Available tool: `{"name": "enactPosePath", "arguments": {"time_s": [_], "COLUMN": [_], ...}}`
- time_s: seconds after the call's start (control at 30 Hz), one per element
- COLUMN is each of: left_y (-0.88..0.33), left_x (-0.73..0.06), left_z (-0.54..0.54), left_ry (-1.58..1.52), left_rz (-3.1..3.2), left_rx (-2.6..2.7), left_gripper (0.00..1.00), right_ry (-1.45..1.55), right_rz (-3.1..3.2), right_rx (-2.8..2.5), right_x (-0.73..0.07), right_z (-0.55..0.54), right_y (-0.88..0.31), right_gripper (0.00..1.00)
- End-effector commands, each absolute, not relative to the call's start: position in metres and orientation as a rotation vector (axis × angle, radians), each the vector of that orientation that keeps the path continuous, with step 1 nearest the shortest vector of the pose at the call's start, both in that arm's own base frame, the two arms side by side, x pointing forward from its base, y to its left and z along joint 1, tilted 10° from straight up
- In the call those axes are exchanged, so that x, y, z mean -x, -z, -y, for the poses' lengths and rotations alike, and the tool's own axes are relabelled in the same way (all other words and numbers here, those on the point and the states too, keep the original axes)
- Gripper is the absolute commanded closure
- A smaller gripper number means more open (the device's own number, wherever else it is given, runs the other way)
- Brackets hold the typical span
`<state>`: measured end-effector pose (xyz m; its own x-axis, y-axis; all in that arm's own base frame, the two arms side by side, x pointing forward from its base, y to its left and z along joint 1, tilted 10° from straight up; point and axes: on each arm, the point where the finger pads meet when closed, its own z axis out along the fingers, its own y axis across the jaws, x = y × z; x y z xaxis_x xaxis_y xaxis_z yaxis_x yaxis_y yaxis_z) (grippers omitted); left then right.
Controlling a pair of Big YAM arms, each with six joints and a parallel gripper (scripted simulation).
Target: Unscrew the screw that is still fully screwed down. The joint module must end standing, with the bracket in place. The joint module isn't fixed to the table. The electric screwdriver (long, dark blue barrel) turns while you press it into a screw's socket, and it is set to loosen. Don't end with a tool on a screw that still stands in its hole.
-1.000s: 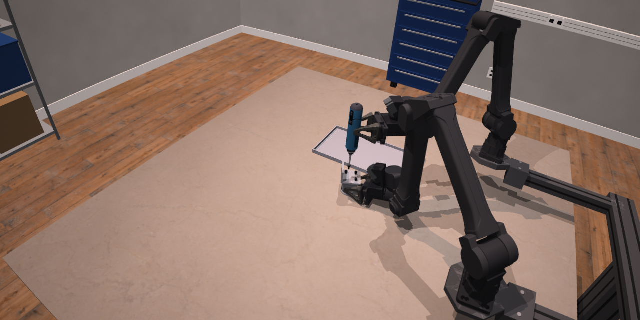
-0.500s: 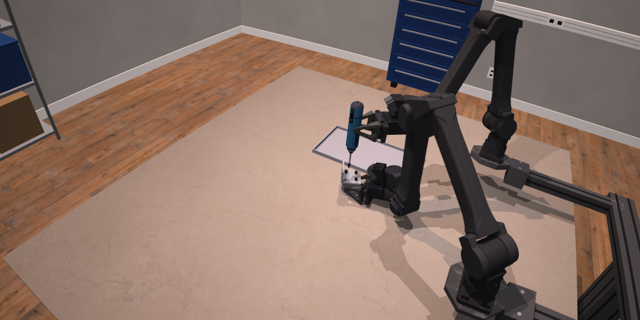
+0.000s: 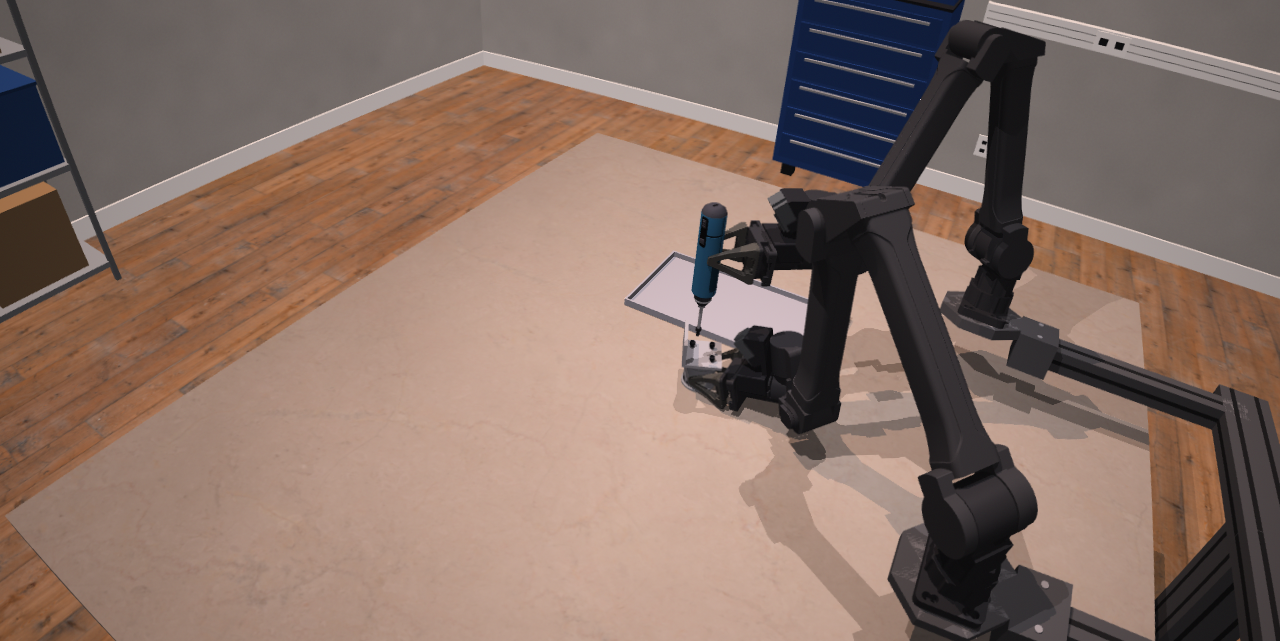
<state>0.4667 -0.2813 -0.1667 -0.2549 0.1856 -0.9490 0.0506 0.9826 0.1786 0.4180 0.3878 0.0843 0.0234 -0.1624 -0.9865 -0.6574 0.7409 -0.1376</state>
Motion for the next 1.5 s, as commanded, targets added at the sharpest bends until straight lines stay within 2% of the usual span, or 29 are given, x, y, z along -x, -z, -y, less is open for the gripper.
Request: {"name": "enactPosePath", "arguments": {"time_s": [0.0, 1.47], "left_y": [0.162, 0.162], "left_x": [-0.471, -0.471], "left_z": [0.286, 0.286], "left_ry": [-0.120, -0.120], "left_rz": [-1.814, -1.814], "left_rx": [-0.167, -0.167], "left_gripper": [0.41, 0.41], "right_ry": [-0.475, -0.470], "right_rz": [-1.445, -1.470], "right_rx": [0.649, 0.662], "right_x": [-0.426, -0.382], "right_z": [-0.406, -0.367], "right_y": [-0.128, -0.118], "right_gripper": [0.58, 0.58]}}
